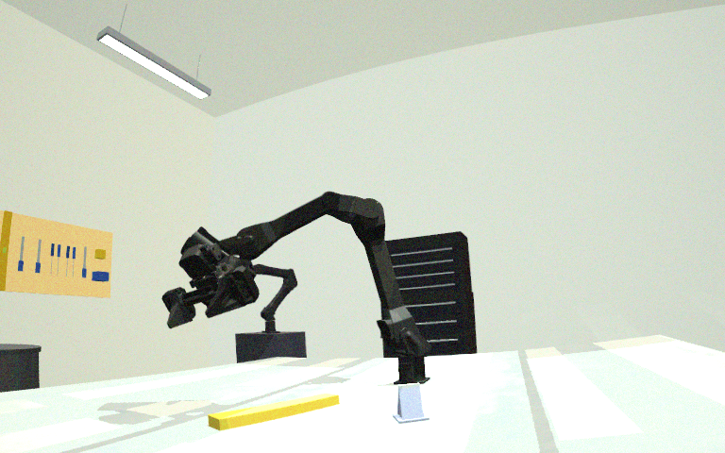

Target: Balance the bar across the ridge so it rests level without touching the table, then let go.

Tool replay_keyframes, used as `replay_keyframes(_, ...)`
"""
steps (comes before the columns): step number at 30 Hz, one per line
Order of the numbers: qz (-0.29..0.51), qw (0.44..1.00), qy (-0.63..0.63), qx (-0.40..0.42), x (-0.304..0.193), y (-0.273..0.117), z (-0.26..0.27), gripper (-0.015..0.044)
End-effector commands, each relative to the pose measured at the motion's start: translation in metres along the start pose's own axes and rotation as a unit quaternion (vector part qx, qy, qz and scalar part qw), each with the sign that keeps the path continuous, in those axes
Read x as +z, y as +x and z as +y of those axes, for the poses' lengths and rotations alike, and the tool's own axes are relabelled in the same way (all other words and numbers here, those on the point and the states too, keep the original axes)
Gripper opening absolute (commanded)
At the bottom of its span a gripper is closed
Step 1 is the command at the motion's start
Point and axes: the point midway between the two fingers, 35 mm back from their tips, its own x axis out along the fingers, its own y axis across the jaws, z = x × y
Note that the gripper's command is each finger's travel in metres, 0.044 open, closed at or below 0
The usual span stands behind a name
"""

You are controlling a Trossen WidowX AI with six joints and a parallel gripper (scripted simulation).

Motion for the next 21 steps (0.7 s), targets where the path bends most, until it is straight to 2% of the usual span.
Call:
replay_keyframes(1, 0.002, 1.000, 0.001, 0.000, 0.000, 0.001, 0.000, 0.0374)
replay_keyframes(3, 0.017, 1.000, 0.013, 0.000, -0.002, 0.006, 0.004, 0.0321)
replay_keyframes(4, 0.028, 0.999, 0.021, 0.000, -0.003, 0.011, 0.007, 0.0315)
replay_keyframes(21, 0.242, 0.960, 0.135, -0.054, -0.034, 0.055, 0.056, 0.0315)
